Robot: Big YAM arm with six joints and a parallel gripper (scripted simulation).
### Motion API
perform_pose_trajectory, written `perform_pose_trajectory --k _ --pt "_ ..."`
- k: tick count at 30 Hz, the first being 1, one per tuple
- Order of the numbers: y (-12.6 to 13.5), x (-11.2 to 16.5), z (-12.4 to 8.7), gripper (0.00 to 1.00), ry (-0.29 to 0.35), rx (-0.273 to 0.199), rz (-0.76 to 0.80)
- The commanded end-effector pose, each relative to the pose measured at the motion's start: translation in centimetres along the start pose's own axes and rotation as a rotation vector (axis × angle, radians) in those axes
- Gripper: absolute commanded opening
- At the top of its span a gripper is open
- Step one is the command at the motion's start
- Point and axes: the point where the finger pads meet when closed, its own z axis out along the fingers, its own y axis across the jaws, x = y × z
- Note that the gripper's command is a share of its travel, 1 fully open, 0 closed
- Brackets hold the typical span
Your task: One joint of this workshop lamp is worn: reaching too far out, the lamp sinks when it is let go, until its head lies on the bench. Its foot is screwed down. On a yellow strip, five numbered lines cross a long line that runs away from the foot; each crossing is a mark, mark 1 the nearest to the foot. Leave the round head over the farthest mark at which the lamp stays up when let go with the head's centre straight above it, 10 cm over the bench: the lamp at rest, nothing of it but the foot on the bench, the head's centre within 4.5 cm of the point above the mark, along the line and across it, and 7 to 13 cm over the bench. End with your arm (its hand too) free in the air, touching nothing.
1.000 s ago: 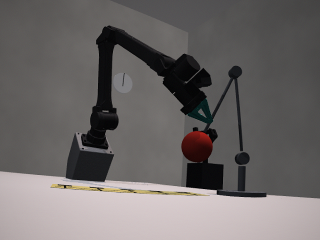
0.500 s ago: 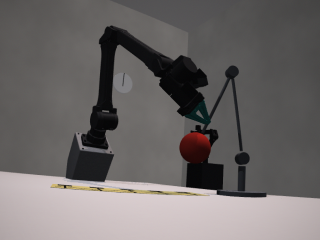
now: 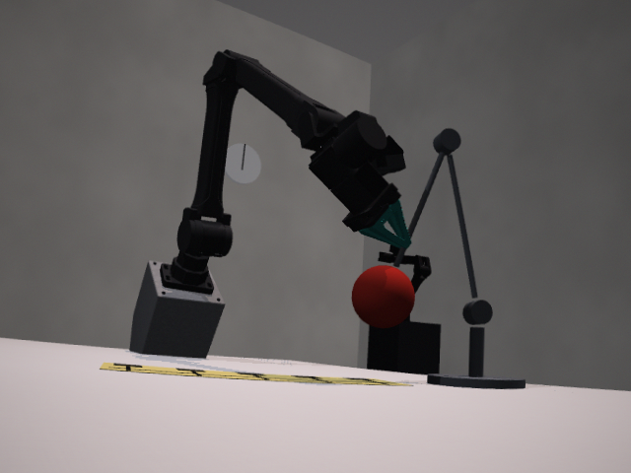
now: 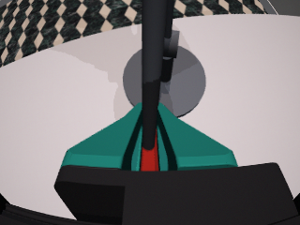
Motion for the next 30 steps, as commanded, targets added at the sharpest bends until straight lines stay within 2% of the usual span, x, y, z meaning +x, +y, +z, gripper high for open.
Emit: perform_pose_trajectory --k 1,13,30 --pt "-1.9 2.7 -0.9 0.0 0.066 0.032 -0.016" --pt "-1.9 2.7 -0.9 0.0 0.066 0.032 -0.016" --pt "-2.9 4.4 -1.2 0.0 0.066 0.032 -0.016"
